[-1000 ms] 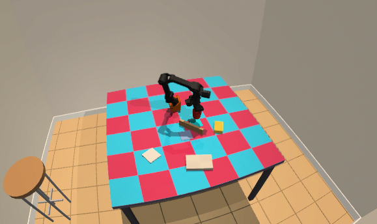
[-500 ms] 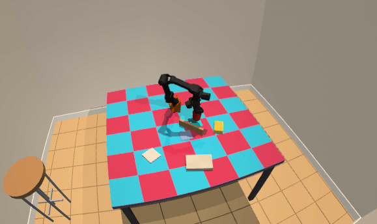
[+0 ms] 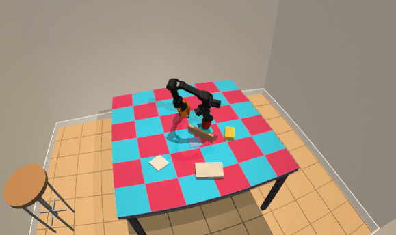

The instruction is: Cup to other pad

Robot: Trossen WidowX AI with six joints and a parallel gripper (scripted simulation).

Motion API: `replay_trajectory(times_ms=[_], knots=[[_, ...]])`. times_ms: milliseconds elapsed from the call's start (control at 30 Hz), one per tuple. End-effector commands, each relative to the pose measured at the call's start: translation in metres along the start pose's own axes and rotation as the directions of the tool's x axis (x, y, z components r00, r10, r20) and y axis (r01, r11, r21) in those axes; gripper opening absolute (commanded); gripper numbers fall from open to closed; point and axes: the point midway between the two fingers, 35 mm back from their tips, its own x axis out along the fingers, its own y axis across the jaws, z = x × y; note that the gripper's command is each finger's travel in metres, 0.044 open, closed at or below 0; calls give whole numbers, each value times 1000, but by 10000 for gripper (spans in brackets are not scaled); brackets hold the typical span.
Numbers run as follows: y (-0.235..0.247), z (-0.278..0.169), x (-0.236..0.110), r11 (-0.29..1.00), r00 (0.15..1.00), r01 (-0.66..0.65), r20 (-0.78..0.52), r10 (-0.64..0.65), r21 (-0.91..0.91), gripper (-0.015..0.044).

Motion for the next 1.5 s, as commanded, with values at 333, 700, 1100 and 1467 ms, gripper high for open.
replay_trajectory(times_ms=[333, 700, 1100, 1467], knots=[[-1, 2, 20, 1000, 1000, -3, 7, 3, -4, 0], [-1, 1, 18, 1000, 1000, 1, 2, -1, 0, 0], [-1, 1, 18, 1000, 1000, 1, 2, -1, 0, 128], [0, 0, 6, 1000, 1000, 0, 2, 0, -1, 128]])
